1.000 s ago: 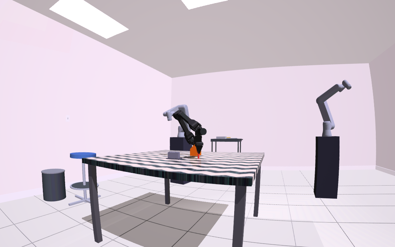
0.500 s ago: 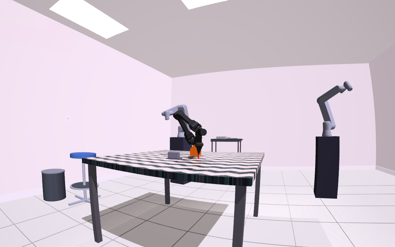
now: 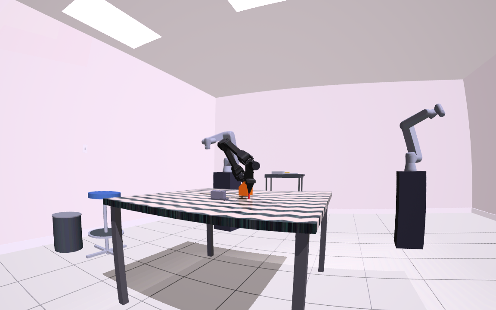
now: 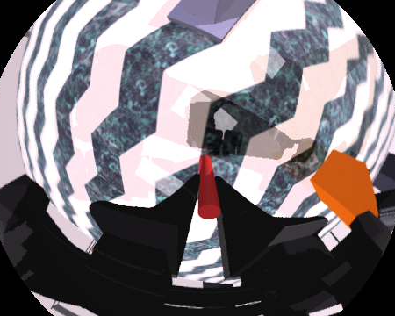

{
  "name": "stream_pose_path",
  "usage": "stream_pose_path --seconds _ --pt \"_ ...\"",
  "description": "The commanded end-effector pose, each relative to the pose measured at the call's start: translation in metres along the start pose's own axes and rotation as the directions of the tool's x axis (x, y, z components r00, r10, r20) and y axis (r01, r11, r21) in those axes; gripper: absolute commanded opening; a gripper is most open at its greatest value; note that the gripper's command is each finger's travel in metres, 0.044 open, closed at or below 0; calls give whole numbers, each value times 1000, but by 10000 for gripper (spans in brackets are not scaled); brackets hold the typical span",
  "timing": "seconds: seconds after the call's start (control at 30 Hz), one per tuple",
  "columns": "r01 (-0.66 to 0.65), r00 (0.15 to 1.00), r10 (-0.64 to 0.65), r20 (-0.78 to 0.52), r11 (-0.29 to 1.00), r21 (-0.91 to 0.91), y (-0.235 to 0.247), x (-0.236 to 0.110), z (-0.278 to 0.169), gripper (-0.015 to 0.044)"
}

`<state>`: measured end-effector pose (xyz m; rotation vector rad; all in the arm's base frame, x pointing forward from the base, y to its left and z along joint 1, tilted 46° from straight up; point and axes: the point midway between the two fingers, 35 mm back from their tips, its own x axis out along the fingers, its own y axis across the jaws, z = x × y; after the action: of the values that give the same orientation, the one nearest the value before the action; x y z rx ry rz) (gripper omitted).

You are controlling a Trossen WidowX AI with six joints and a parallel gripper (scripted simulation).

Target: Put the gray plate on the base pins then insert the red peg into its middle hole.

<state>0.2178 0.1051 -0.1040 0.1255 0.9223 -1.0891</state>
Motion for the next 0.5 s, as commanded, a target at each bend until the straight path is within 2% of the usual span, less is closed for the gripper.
stream_pose_path --seconds 0.0,0.47 --pt "-13 1000 13 -6 1000 9 5 -13 -1 0" --pt "-14 1000 14 -9 1000 8 7 -56 -2 0"
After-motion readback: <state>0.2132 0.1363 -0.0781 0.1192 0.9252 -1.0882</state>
